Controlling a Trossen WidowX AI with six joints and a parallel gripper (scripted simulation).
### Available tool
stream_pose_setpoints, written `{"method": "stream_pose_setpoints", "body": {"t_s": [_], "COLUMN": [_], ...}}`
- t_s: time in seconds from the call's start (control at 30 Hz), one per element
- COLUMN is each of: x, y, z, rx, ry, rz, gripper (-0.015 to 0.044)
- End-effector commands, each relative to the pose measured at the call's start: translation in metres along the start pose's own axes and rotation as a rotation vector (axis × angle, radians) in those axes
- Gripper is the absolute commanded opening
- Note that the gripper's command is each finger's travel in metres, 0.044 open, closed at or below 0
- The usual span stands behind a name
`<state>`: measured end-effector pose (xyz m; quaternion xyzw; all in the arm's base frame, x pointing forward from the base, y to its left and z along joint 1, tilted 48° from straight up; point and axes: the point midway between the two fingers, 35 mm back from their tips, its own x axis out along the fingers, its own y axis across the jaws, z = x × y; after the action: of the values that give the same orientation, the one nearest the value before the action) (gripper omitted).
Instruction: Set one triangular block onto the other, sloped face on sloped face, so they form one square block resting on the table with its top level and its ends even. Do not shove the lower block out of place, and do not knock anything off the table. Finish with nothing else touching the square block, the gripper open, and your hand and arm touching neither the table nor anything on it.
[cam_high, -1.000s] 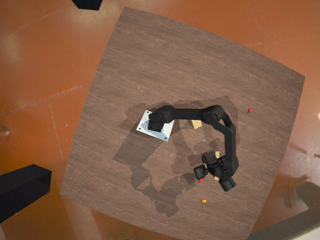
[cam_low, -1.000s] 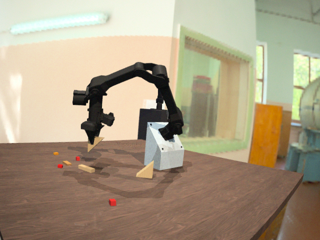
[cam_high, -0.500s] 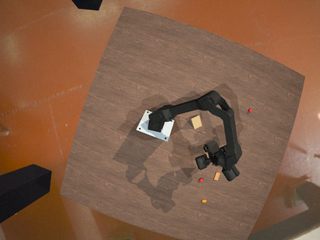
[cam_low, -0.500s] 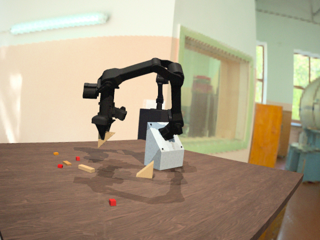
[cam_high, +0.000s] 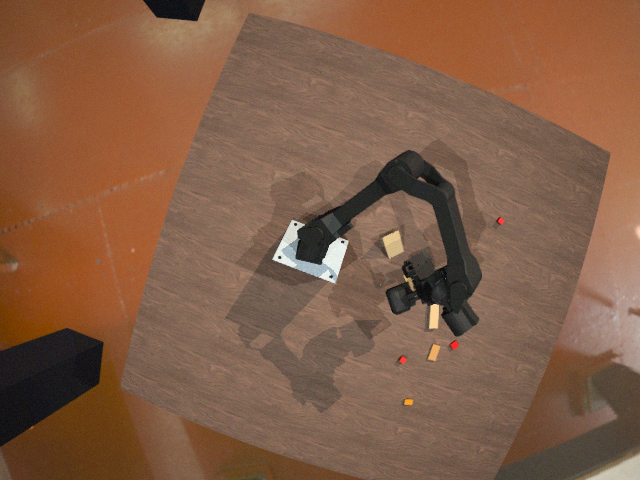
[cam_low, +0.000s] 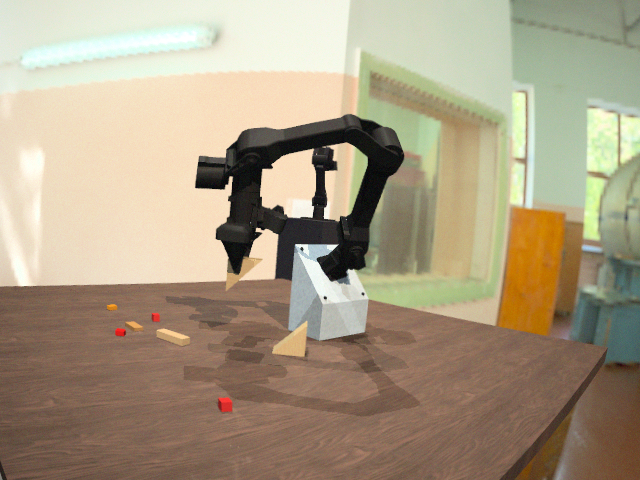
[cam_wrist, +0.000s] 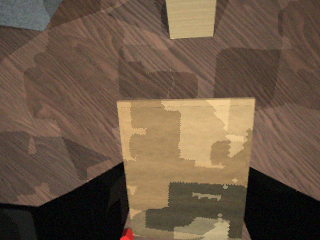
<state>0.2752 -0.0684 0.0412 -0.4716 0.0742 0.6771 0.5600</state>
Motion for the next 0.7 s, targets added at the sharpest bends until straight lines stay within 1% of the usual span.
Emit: {"method": "stream_pose_setpoints", "body": {"t_s": [0.0,0.2,0.33,0.67], "x": [-0.003,-0.007,-0.006,0.035], "y": [0.001,0.003,0.003,-0.002], "z": [0.019,0.045,0.048,0.063], "rx": [0.007,0.008,0.008,0.009], "ry": [-0.006,-0.007,-0.007,-0.003], "rz": [-0.004,-0.004,-0.004,-0.002], "gripper": [0.0000,0.0000,0.0000,0.0000]}}
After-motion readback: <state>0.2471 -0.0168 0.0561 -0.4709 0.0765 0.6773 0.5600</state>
